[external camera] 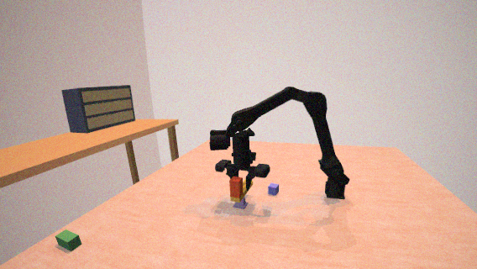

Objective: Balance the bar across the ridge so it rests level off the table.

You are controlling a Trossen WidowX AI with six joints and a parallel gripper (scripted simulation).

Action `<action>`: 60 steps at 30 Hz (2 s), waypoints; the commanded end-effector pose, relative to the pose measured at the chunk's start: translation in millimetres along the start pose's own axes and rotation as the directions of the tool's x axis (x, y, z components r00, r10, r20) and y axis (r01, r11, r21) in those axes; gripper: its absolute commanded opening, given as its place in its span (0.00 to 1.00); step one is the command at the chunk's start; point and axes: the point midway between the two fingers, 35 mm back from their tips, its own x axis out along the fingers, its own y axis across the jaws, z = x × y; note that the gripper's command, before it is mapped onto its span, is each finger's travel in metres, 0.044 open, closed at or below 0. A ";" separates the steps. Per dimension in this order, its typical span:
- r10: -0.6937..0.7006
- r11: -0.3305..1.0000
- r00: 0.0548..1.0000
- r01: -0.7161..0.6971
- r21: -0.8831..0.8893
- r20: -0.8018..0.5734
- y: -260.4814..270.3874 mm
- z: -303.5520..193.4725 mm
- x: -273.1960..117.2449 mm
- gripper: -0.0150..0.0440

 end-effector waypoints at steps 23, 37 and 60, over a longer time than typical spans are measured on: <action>-0.001 1.000 1.000 0.001 0.002 0.001 -0.1 0.1 -0.1 0.25; 0.000 1.000 1.000 0.000 0.000 0.000 0.1 0.0 -0.1 0.25; 0.000 1.000 1.000 0.000 0.000 0.000 0.1 0.0 -0.1 0.43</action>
